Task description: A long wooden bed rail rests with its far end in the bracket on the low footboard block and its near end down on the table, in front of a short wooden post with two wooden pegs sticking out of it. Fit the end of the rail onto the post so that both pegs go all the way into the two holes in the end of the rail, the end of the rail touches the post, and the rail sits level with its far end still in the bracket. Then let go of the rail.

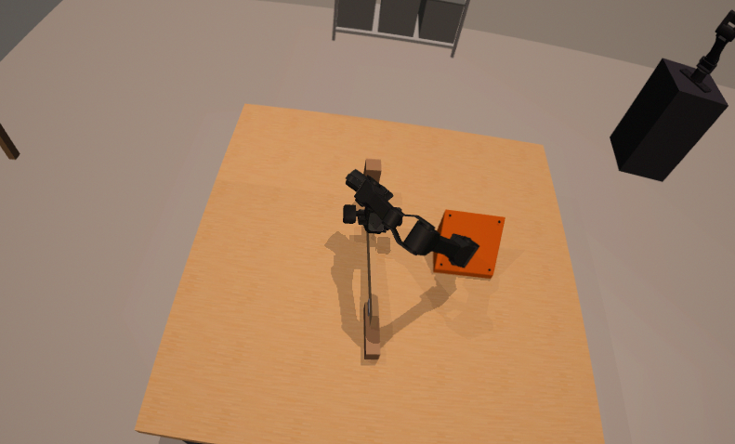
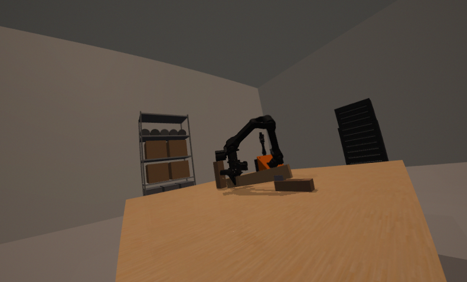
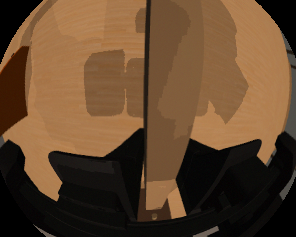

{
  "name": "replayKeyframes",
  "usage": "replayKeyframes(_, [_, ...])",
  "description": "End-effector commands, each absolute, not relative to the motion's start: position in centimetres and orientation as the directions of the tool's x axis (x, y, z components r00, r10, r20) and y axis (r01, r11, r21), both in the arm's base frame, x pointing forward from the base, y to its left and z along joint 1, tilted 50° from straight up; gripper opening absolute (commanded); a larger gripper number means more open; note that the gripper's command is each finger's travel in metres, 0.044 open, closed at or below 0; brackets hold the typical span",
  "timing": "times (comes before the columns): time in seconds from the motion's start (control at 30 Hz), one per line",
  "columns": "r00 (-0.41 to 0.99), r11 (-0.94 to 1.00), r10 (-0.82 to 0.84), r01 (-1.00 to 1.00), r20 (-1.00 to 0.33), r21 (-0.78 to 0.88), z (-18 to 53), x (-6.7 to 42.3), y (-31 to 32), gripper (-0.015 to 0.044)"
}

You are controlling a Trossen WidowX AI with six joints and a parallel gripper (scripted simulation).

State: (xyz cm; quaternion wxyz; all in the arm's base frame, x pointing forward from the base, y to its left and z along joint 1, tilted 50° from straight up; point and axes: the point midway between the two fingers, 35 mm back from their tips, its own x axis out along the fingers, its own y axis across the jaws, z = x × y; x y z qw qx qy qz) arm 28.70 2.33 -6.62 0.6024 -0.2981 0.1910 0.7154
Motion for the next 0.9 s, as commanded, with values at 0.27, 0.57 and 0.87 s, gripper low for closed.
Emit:
replayKeyframes(0.27, [-0.097,-0.201,0.750,-0.976,-0.655,-0.085,-6.41,28.81,2.09,0.0000])
replayKeyframes(0.57, [-0.097,-0.201,0.749,-0.976,-0.655,-0.085,-6.10,29.05,1.79,0.0000])
replayKeyframes(0.87, [-0.097,-0.201,0.749,-0.976,-0.655,-0.085,-5.79,29.25,1.48,0.0000])
